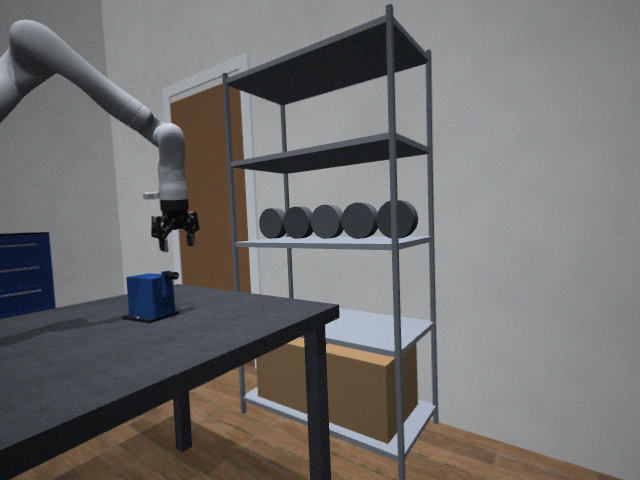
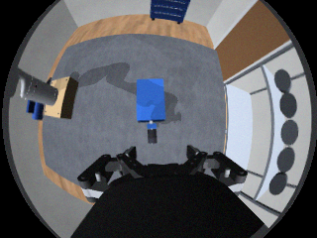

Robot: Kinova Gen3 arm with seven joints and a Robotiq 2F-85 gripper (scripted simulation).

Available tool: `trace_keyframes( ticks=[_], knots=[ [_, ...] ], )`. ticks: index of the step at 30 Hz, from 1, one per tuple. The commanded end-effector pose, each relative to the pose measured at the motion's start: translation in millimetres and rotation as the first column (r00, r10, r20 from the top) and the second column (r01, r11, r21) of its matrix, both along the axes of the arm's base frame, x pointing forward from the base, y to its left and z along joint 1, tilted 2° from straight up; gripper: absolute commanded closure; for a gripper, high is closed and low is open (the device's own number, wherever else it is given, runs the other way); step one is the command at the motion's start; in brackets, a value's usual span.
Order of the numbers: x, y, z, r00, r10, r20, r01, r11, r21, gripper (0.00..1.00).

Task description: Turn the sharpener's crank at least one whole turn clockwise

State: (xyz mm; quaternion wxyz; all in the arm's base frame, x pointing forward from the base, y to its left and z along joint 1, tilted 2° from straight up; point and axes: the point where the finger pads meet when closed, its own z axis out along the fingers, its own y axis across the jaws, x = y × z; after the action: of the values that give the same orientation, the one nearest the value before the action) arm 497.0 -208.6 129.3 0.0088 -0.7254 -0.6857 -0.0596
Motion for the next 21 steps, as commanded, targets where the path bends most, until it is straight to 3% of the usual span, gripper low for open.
trace_keyframes(
  ticks=[1, 21],
  knots=[
    [1.5, 3.1, 1.2, 1.000, 0.008, -0.003, -0.008, 1.000, -0.005, 0.00],
    [-5.7, 3.4, 2.3, 0.998, 0.019, -0.053, -0.022, 0.999, -0.044, 0.00]
  ],
)
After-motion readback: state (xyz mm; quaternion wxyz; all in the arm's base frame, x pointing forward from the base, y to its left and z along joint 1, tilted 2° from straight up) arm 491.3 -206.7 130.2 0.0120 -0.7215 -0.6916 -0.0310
